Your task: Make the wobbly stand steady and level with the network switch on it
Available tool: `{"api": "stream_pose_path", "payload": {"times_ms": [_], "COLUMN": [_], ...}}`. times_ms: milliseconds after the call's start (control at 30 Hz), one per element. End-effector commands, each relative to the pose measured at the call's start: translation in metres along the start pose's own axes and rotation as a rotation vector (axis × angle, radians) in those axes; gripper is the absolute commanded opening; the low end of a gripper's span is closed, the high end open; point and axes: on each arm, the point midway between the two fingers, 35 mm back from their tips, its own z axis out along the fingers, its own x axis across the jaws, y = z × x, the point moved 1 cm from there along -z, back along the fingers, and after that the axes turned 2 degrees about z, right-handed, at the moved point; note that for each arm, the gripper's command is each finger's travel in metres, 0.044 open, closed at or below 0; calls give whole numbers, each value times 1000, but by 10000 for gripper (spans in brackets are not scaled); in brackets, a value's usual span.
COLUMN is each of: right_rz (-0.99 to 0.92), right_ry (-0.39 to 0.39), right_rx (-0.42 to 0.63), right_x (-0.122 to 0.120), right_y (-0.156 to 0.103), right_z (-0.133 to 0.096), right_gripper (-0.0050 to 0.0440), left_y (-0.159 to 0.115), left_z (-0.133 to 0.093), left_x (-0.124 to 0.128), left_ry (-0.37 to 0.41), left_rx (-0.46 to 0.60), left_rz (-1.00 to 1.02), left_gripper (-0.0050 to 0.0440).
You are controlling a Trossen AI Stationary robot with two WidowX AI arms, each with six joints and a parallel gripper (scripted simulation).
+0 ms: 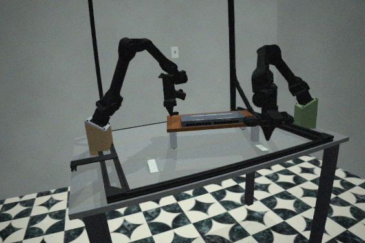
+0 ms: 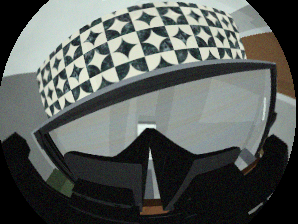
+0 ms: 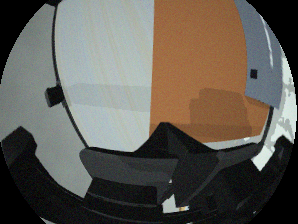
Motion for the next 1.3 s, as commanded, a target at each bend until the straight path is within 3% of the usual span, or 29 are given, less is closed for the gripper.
{"api": "stream_pose_path", "payload": {"times_ms": [0,500,533,1067,1100,1267], "right_rz": [-4,-4,-4,-4,-4,-4], "right_ry": [-22,-22,-22,-22,-22,-22], "right_rx": [12,12,12,12,12,12], "right_x": [-4,-4,-4,-4,-4,-4], "right_y": [-2,-2,-2,-2,-2,-2], "right_z": [8,8,8,8,8,8], "right_gripper": [0,0,0,0,0,0], "left_y": [0,0,1,1,-12,-12], "left_z": [0,0,57,57,57,57], "left_x": [0,0,0,0,0,0], "left_ry": [2,2,2,2,2,2], "left_rx": [-4,-4,-4,-4,-4,-4], "left_rz": [-1,-1,-1,-1,-1,-1], "left_gripper": [0,0,0,0,0,0]}}
